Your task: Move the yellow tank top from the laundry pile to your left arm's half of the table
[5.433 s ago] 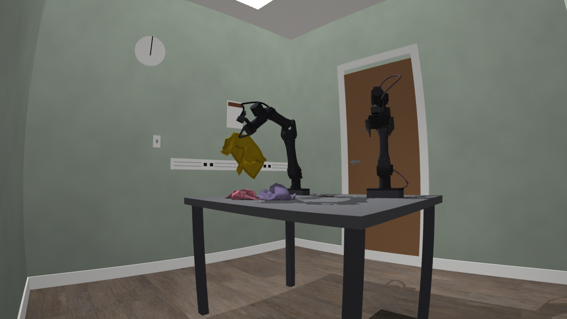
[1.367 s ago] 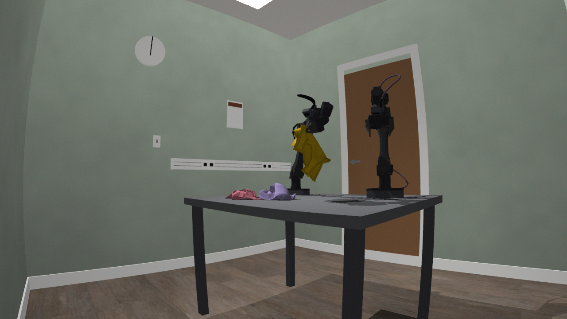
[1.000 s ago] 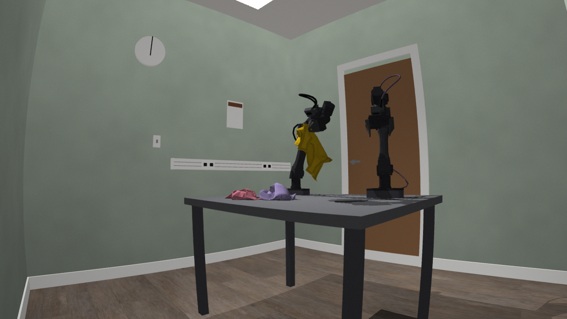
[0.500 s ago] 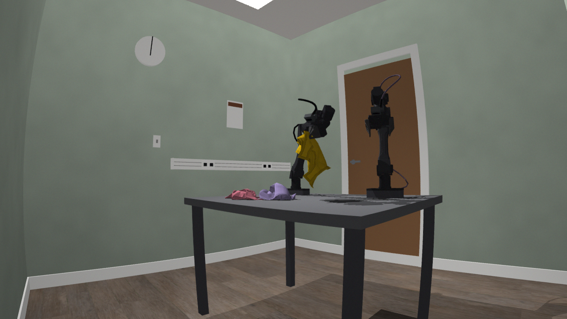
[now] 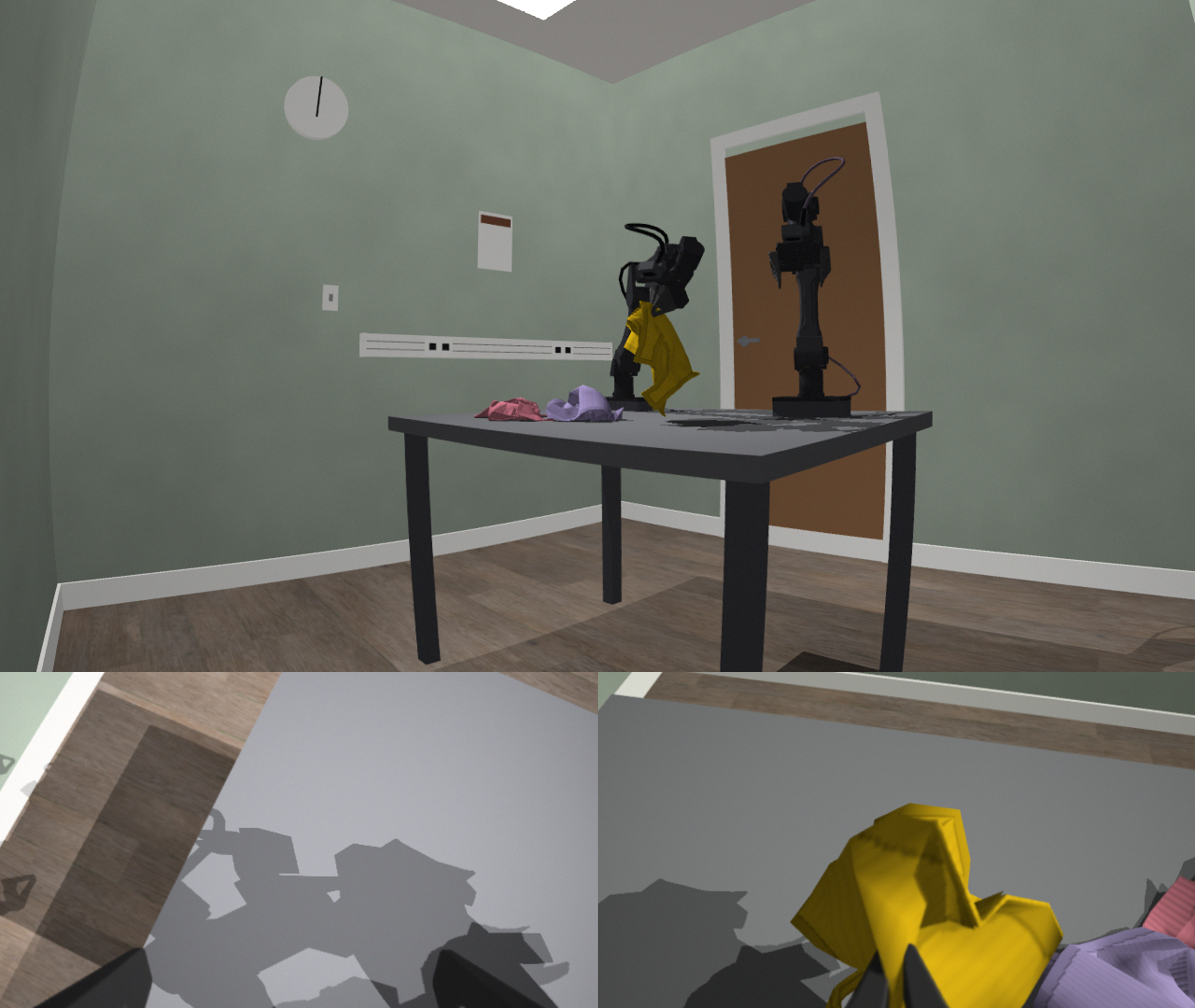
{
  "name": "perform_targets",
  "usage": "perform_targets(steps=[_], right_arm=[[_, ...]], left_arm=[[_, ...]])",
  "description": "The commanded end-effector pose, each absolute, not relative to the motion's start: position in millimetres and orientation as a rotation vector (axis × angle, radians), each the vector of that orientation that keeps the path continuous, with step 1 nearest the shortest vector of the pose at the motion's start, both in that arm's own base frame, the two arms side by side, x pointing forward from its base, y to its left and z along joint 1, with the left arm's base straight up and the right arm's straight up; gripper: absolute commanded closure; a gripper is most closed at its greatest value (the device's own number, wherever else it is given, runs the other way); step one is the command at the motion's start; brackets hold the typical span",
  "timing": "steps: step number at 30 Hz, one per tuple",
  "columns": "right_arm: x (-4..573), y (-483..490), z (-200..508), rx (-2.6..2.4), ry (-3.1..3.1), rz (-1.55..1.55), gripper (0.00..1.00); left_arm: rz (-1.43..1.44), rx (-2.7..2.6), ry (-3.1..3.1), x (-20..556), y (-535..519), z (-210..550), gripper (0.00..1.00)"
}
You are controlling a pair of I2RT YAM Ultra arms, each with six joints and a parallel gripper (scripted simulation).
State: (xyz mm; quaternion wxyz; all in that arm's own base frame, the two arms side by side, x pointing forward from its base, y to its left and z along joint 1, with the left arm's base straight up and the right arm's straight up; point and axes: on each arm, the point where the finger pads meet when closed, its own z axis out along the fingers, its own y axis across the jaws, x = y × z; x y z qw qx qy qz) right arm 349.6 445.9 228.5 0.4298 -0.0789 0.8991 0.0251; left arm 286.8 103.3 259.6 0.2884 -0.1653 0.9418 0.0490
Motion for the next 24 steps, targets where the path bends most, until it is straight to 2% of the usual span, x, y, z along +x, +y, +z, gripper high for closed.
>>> perform_targets(steps=[1,4,5,7,17,19,20,24], right_arm=[[356.3,450.3,207.1,-0.185,2.274,0.062,1.0],[356.7,450.3,226.6,-0.16,2.255,0.112,1.0],[356.0,449.1,190.8,-0.196,2.303,0.043,1.0],[354.2,449.0,175.1,-0.212,2.338,0.026,1.0],[356.3,452.7,140.0,-0.206,2.421,0.056,1.0],[356.3,452.7,140.0,-0.206,2.421,0.056,1.0],[357.1,453.2,162.5,-0.184,2.399,0.107,1.0],[354.2,444.9,108.2,-0.218,2.491,0.012,1.0]], left_arm=[[0.147,-0.413,2.44,289.8,102.8,285.5,0.08],[0.147,-0.413,2.44,289.8,102.8,285.5,0.08],[0.147,-0.413,2.44,289.8,102.8,285.5,0.08],[0.147,-0.413,2.44,289.8,102.8,285.5,0.08],[0.147,-0.413,2.44,289.8,102.8,285.5,0.08],[0.147,-0.413,2.44,289.8,102.8,285.5,0.08],[0.147,-0.413,2.44,289.8,102.8,285.5,0.08],[0.147,-0.413,2.44,289.8,102.8,285.5,0.08]])
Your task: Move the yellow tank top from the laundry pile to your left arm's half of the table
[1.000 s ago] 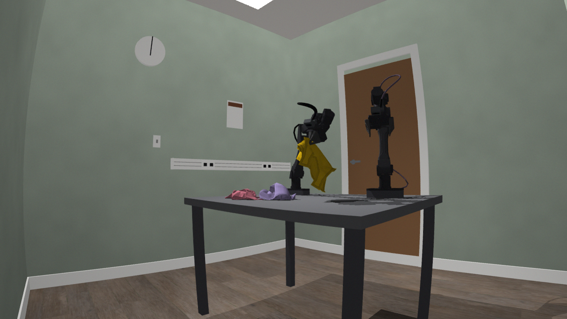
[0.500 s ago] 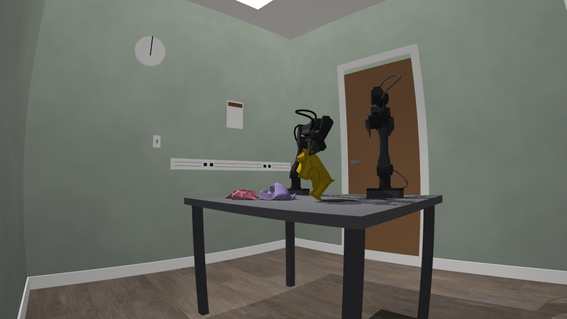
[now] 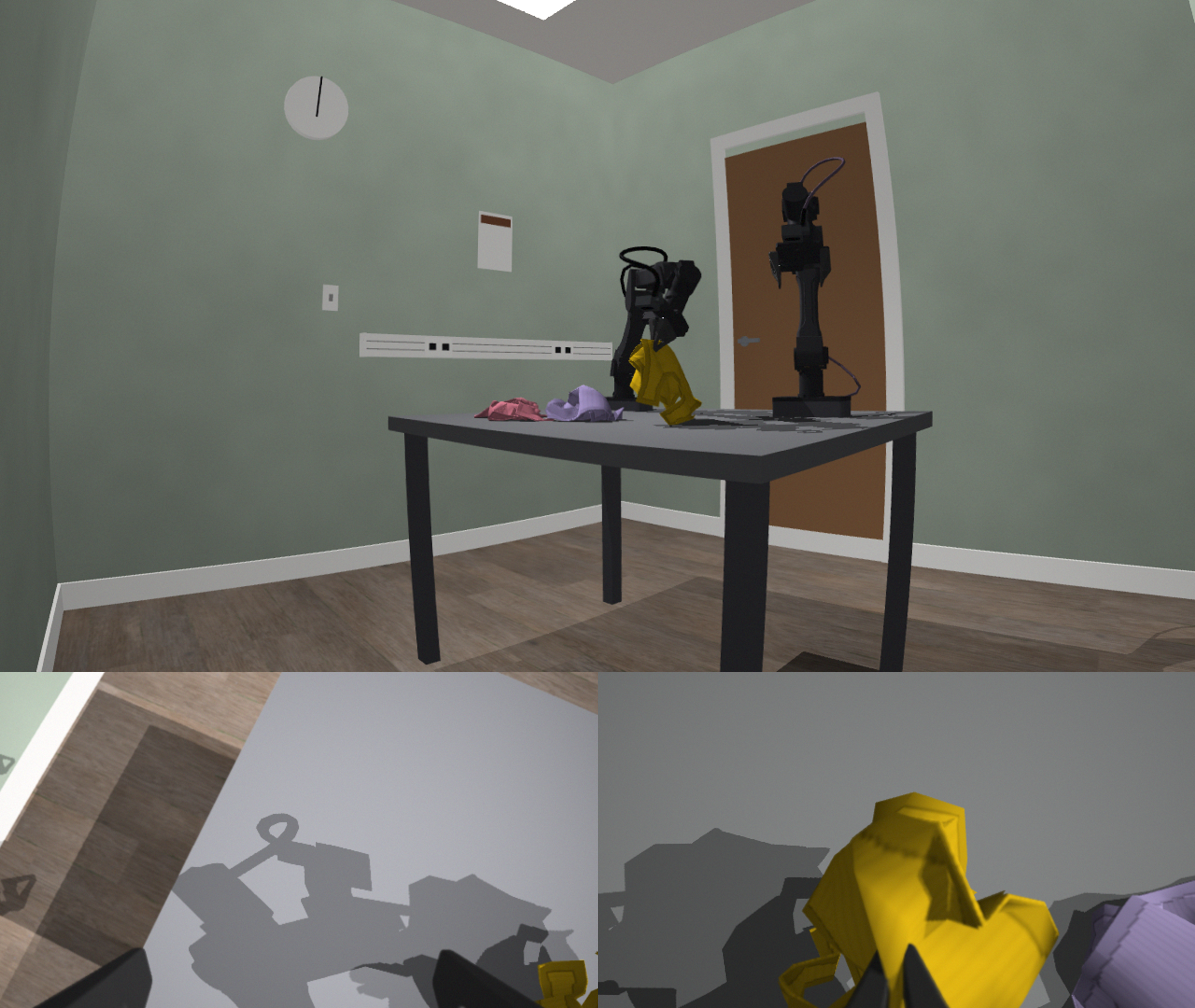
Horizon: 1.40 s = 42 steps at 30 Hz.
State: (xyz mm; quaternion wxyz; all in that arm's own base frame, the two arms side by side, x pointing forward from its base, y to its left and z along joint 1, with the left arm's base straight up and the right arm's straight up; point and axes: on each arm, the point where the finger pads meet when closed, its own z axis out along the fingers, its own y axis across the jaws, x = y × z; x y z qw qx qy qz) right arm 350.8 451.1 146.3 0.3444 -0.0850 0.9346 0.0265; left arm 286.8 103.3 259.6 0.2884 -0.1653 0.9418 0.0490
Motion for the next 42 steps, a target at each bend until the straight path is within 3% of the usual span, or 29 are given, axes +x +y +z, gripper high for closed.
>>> perform_targets(steps=[1,10,13,17,27,30,33,38,42], right_arm=[[354.1,444.8,108.6,-0.215,2.498,0.019,1.0],[354.5,444.1,72.8,-0.196,2.58,0.041,1.0],[356.7,447.3,93.1,-0.177,2.559,0.092,1.0],[347.3,435.2,43.3,-0.204,2.652,0.0,1.0],[343.1,431.3,7.9,-0.17,2.749,0.028,1.0],[346.6,436.6,28.9,-0.154,2.728,0.085,1.0],[337.1,423.9,-11.1,-0.166,2.799,0.003,1.0],[336.5,438.7,18.2,-0.169,2.76,0.085,1.0],[337.2,420.6,-14.6,-0.193,2.797,-0.035,1.0]], left_arm=[[0.147,-0.413,2.44,289.8,102.8,285.5,0.08],[0.147,-0.413,2.44,289.8,102.8,285.5,0.08],[0.147,-0.413,2.44,289.8,102.8,285.5,0.08],[0.147,-0.413,2.44,289.8,102.8,285.5,0.08],[0.147,-0.413,2.44,289.8,102.8,285.5,0.08],[0.147,-0.413,2.44,289.8,102.8,285.5,0.08],[0.147,-0.413,2.44,289.8,102.8,285.5,0.08],[0.147,-0.413,2.44,289.8,102.8,285.5,0.08],[0.147,-0.413,2.44,289.8,102.8,285.5,0.08]])
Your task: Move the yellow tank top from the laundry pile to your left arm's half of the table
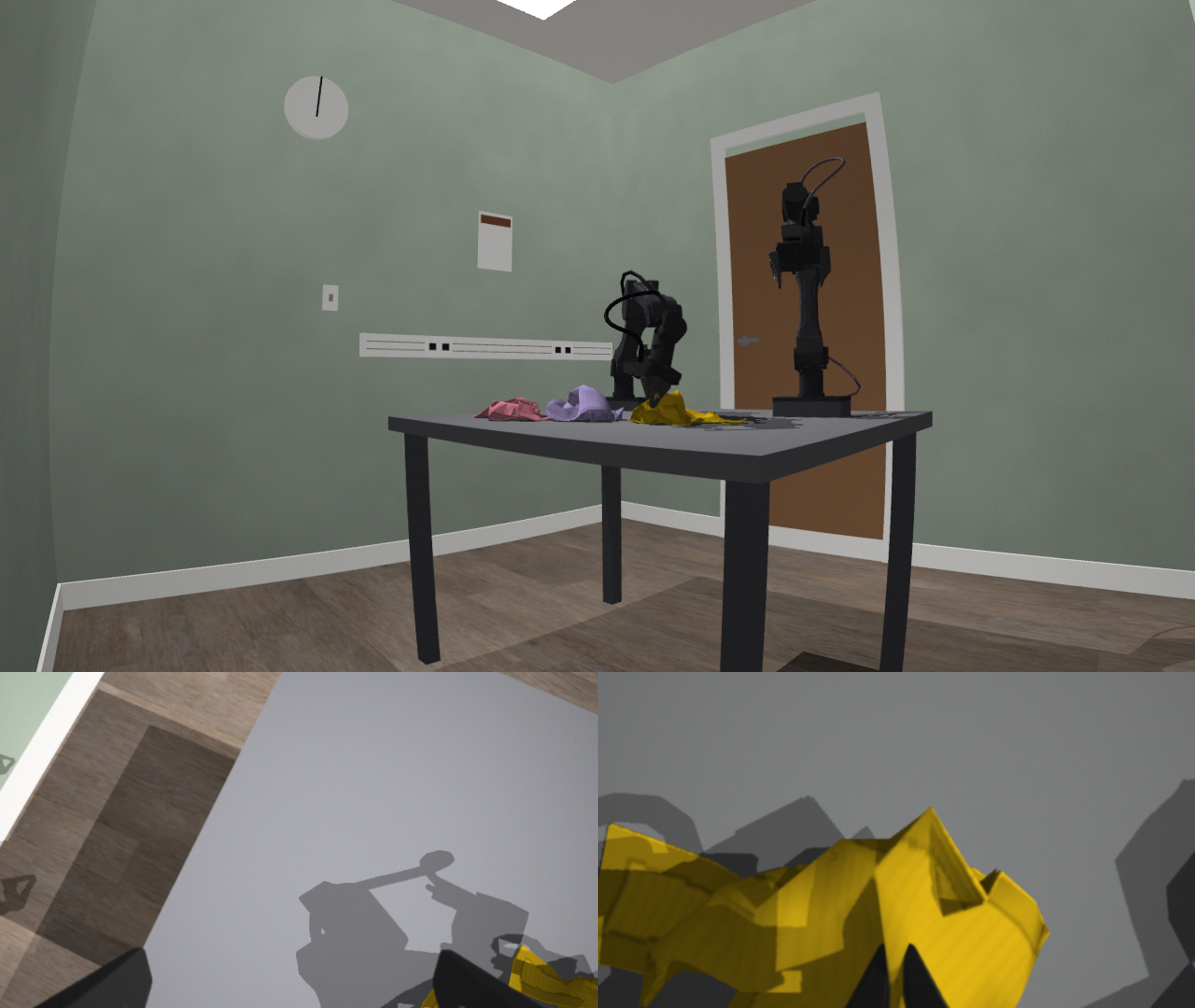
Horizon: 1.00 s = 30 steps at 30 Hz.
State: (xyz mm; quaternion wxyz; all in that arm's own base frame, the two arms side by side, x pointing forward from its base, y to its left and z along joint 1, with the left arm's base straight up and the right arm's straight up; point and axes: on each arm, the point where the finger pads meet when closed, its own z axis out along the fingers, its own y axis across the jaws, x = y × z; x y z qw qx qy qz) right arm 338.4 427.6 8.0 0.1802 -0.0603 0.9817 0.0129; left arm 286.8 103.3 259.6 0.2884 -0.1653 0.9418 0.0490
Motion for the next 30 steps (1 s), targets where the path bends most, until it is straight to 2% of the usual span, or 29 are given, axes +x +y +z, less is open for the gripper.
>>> perform_targets(steps=[1,4,5,6,30], right_arm=[[333.6,416.4,-20.6,-0.196,2.819,-0.046,1.0],[333.6,416.4,-20.6,-0.196,2.818,-0.046,1.0],[339.6,424.3,4.7,-0.179,2.783,0.015,1.0],[340.4,426.7,2.1,-0.182,2.786,0.021,0.08],[338.9,431.3,31.8,-0.168,2.749,0.09,0.08]], left_arm=[[0.147,-0.413,2.44,289.8,102.8,285.5,0.08],[0.147,-0.413,2.44,289.8,102.8,285.5,0.08],[0.147,-0.413,2.44,289.8,102.8,285.5,0.08],[0.147,-0.413,2.44,289.8,102.8,285.5,0.08],[0.147,-0.413,2.44,289.8,102.7,285.5,0.08]])
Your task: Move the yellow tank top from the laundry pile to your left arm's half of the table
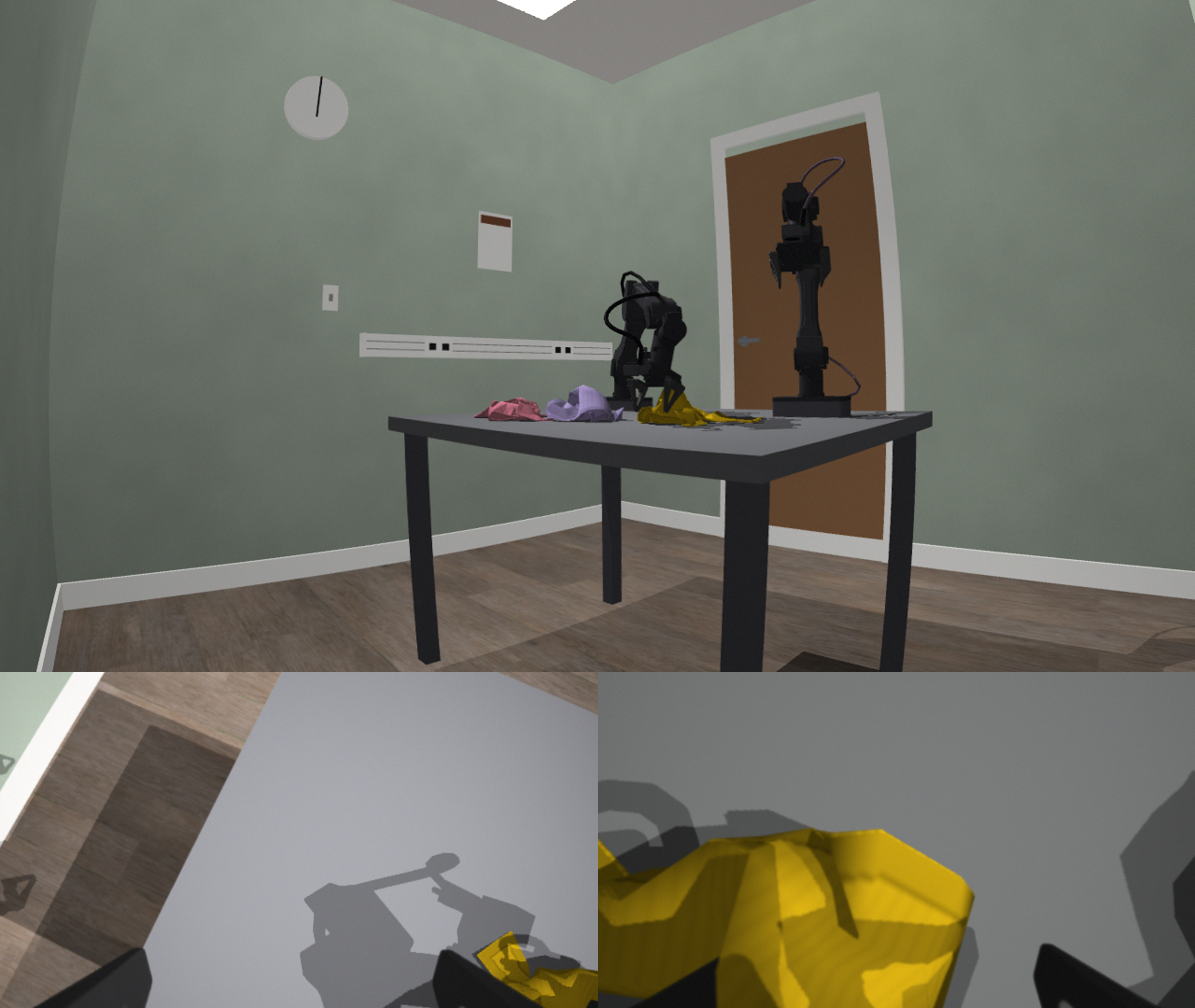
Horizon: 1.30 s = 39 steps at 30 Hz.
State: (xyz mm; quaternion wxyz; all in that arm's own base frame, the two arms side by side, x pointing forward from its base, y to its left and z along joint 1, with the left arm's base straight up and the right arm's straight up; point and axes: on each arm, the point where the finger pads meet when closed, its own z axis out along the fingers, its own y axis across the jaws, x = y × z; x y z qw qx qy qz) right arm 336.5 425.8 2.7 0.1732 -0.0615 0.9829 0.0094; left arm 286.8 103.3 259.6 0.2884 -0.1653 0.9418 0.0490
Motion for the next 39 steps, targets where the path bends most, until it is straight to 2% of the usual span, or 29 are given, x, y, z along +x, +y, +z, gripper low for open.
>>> perform_targets(steps=[1,6,9,10,16,25,39], right_arm=[[338.1,430.8,32.3,-0.169,2.75,0.088,0.08],[340.6,436.3,55.8,-0.163,2.731,0.119,0.08],[338.9,433.7,39.2,-0.17,2.751,0.083,0.08],[340.0,435.7,60.6,-0.163,2.731,0.118,0.08],[339.0,435.4,79.8,-0.164,2.731,0.118,0.08],[334.9,431.3,54.7,-0.187,2.789,0.014,0.08],[333.0,428.3,90.3,-0.186,2.799,-0.003,0.08]], left_arm=[[0.147,-0.413,2.44,289.8,102.7,285.5,0.08],[0.147,-0.413,2.44,289.8,102.7,285.5,0.08],[0.147,-0.413,2.44,289.8,102.7,285.5,0.08],[0.147,-0.413,2.44,289.8,102.7,285.5,0.08],[0.147,-0.413,2.44,289.8,102.7,285.5,0.08],[0.147,-0.413,2.44,289.8,102.7,285.5,0.08],[0.147,-0.413,2.44,289.8,102.7,285.5,0.08]])
